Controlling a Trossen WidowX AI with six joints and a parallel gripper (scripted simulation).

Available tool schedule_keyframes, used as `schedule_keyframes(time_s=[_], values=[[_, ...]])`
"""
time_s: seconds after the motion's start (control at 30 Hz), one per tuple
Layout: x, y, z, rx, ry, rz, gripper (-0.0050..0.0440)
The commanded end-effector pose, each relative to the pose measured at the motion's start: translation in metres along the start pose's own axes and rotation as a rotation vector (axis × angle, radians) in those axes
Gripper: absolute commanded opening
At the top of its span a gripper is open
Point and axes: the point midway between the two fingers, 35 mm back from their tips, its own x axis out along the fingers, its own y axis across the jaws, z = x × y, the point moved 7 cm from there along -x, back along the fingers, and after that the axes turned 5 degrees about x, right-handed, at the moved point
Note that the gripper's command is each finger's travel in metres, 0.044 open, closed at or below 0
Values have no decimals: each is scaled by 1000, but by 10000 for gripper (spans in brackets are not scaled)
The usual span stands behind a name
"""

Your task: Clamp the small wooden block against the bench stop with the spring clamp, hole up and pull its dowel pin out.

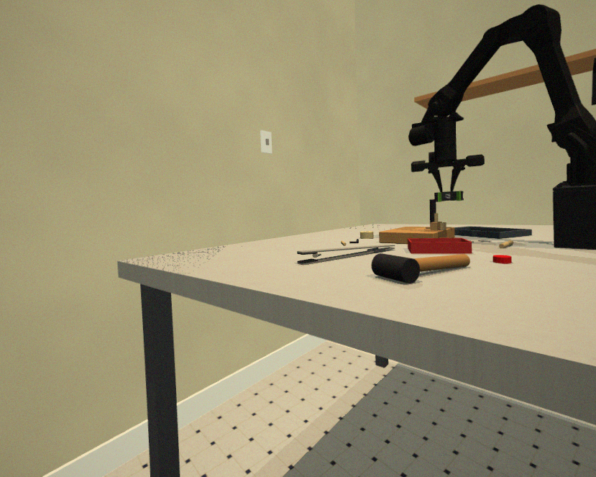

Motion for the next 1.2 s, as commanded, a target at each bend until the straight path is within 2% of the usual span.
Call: schedule_keyframes(time_s=[0.0, 1.17], values=[[-2, 3, -2, -36, 1, 7, 0], [-2, 12, -18, -294, -1, 8, 0]])
